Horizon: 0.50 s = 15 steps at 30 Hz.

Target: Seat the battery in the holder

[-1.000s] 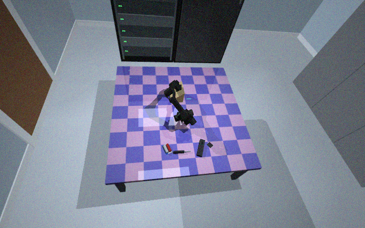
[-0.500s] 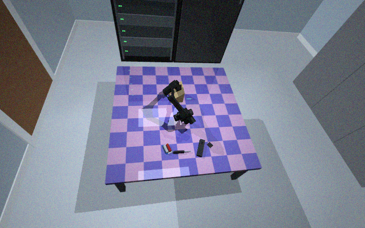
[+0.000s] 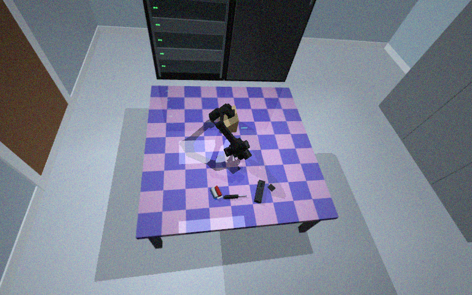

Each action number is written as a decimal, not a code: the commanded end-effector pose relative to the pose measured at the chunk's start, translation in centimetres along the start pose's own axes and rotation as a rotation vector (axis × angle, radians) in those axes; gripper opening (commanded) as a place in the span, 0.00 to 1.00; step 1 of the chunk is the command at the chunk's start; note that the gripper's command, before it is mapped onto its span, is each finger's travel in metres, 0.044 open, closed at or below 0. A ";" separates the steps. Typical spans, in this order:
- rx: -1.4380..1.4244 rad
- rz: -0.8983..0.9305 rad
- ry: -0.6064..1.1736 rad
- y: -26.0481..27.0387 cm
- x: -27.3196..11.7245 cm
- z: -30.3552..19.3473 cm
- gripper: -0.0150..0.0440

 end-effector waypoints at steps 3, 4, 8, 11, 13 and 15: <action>0.003 0.006 -0.049 0.1 0.1 0.5 0.39; 0.003 0.007 -0.053 0.1 0.1 0.5 0.39; 0.001 0.011 -0.071 0.1 0.2 0.4 0.39; 0.000 0.013 -0.085 0.1 0.2 0.4 0.39; -0.001 0.014 -0.094 0.1 0.3 0.4 0.39; -0.002 0.016 -0.103 0.1 0.3 0.3 0.39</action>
Point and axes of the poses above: the point midway between the two fingers, 35 mm back from their tips, its own x axis out along the fingers, its own y axis across the jaws, z = x × y, the point moved 1 cm from there along -x, back along the fingers, and after that the axes turned 2 degrees about x, right-handed, at the moved point
